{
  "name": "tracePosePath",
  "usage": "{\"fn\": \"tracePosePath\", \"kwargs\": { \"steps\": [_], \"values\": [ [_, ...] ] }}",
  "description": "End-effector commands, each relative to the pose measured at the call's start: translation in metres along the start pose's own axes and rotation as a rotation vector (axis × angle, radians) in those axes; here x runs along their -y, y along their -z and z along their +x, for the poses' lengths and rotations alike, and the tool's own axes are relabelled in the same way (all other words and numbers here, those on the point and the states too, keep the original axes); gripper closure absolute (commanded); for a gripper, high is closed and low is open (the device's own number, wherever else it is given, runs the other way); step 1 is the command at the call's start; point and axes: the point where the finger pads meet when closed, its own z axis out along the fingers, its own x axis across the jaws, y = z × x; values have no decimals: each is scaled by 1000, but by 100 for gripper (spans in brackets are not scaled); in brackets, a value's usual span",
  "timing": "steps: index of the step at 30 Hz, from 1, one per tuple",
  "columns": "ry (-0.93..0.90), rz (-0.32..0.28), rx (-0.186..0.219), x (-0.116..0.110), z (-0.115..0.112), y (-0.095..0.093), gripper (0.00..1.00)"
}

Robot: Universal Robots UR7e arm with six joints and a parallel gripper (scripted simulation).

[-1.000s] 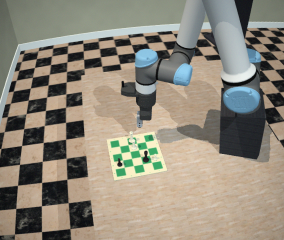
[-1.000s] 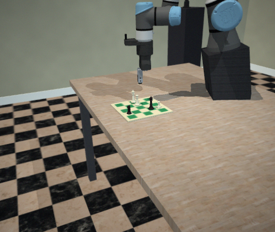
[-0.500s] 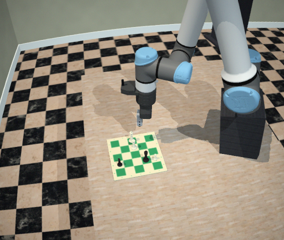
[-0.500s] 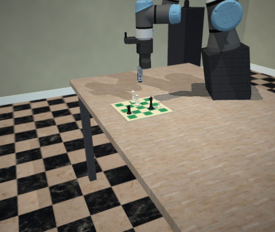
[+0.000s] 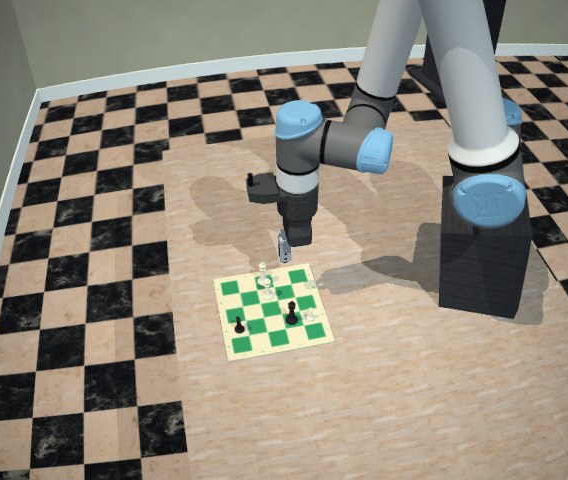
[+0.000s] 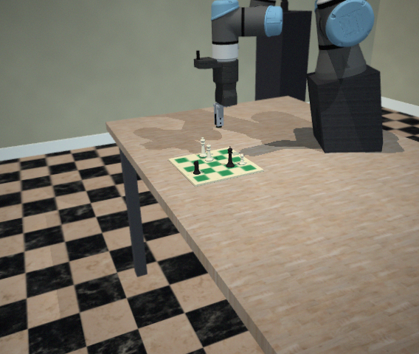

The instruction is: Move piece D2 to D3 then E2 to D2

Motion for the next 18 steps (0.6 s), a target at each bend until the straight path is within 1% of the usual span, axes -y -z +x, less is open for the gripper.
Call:
{"fn": "tracePosePath", "kwargs": {
  "steps": [1,11,18],
  "values": [
    [24,2,0,0,-3,1,100],
    [26,2,0,0,-3,0,100],
    [39,2,0,0,-3,-7,100]
  ]
}}
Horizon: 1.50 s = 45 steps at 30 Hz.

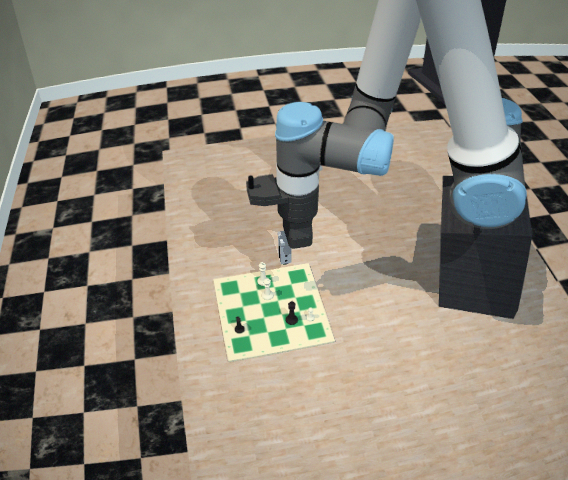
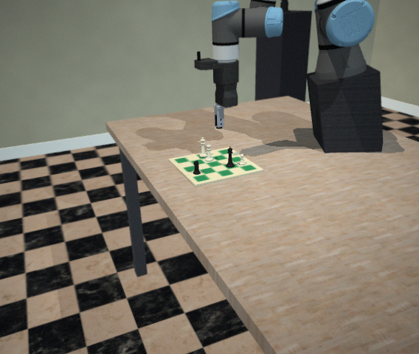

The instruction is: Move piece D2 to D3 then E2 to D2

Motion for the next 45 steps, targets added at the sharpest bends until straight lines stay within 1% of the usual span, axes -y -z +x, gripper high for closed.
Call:
{"fn": "tracePosePath", "kwargs": {
  "steps": [1,6,8,23,25,32,38,45],
  "values": [
    [7,1,0,0,0,-6,100],
    [7,1,0,0,0,-18,100],
    [7,1,0,0,0,-18,100],
    [7,1,0,1,-1,-66,100],
    [7,1,0,1,-1,-66,100],
    [7,1,0,1,-1,-83,100],
    [7,1,0,1,-1,-92,100],
    [7,1,0,1,-1,-93,100]
  ]
}}
